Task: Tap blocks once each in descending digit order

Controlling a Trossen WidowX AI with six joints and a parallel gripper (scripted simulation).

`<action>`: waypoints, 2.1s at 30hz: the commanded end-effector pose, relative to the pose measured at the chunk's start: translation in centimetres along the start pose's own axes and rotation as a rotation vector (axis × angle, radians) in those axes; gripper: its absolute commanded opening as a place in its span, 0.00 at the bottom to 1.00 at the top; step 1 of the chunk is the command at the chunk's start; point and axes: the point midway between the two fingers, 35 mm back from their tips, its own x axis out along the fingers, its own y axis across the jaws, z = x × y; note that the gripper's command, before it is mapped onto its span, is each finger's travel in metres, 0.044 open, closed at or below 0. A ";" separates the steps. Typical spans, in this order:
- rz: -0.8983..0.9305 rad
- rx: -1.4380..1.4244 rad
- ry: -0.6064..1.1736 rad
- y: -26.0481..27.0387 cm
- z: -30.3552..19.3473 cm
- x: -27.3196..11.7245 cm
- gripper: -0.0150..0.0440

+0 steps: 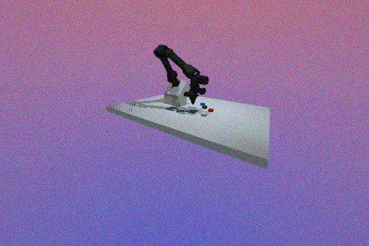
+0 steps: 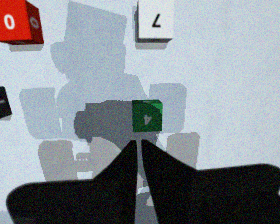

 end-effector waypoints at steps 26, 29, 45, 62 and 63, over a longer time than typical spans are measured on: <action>-0.002 0.012 -0.016 17.0 1.9 -6.4 0.29; -0.002 0.011 -0.016 17.0 1.9 -6.2 0.29; -0.005 0.011 -0.016 16.9 2.0 2.3 0.29; -0.007 0.011 -0.015 16.8 2.0 4.7 0.29; -0.007 0.011 -0.015 16.8 2.0 4.7 0.29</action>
